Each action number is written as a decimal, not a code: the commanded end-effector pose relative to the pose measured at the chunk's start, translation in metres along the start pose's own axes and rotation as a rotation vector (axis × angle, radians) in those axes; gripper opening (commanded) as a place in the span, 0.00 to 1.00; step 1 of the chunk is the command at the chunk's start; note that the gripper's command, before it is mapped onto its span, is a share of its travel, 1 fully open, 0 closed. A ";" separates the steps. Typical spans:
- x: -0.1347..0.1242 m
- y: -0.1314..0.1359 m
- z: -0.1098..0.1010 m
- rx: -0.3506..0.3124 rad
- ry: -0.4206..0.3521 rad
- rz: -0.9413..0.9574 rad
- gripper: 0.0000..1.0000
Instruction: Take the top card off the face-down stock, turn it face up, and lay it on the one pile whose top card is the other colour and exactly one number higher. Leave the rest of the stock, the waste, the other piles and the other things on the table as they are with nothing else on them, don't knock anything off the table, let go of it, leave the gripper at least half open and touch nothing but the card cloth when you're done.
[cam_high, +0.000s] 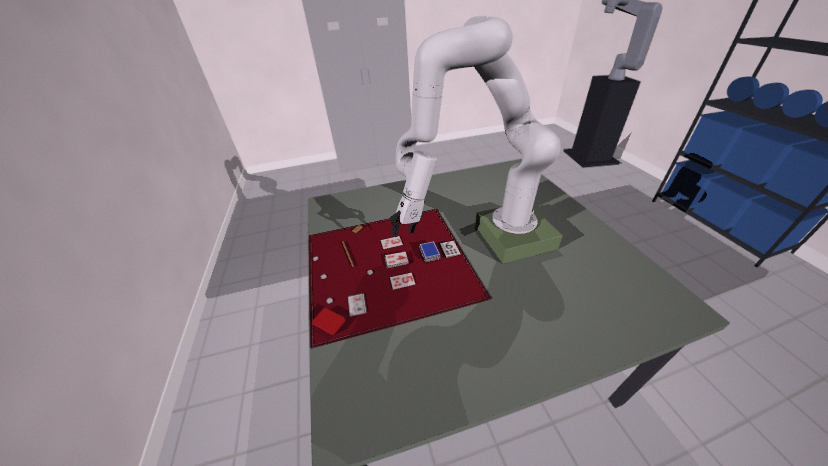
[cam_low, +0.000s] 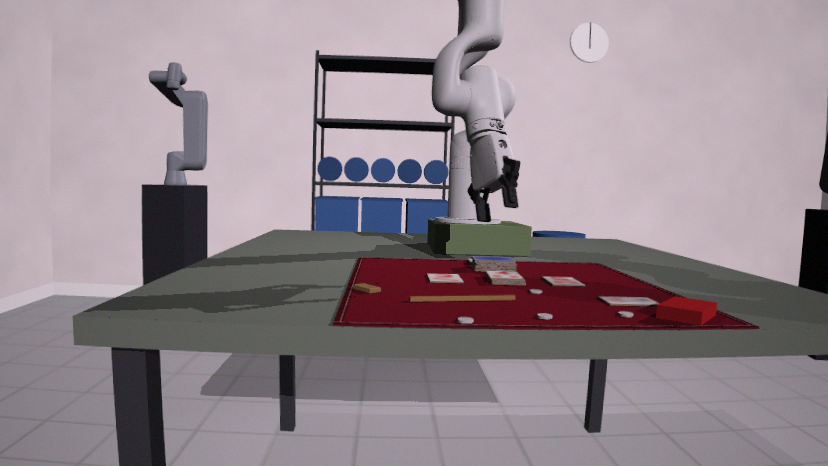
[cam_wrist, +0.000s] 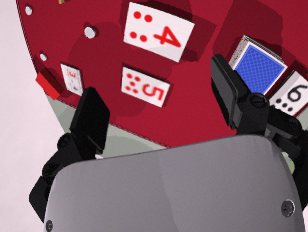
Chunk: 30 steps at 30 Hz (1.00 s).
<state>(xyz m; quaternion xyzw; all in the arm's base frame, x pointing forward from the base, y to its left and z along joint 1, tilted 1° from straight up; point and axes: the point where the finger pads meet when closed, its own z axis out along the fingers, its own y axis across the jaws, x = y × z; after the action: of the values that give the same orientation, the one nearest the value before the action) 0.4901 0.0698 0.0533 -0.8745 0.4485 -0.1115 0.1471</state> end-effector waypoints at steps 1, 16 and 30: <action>-0.002 0.017 0.001 -0.063 0.009 0.077 1.00; -0.036 0.102 -0.007 -0.376 0.026 0.457 1.00; -0.038 0.104 -0.007 -0.386 0.039 0.533 1.00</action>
<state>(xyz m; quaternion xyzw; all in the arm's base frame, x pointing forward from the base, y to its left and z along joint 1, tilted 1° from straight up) 0.3868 0.0419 0.0201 -0.7474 0.6643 0.0020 -0.0065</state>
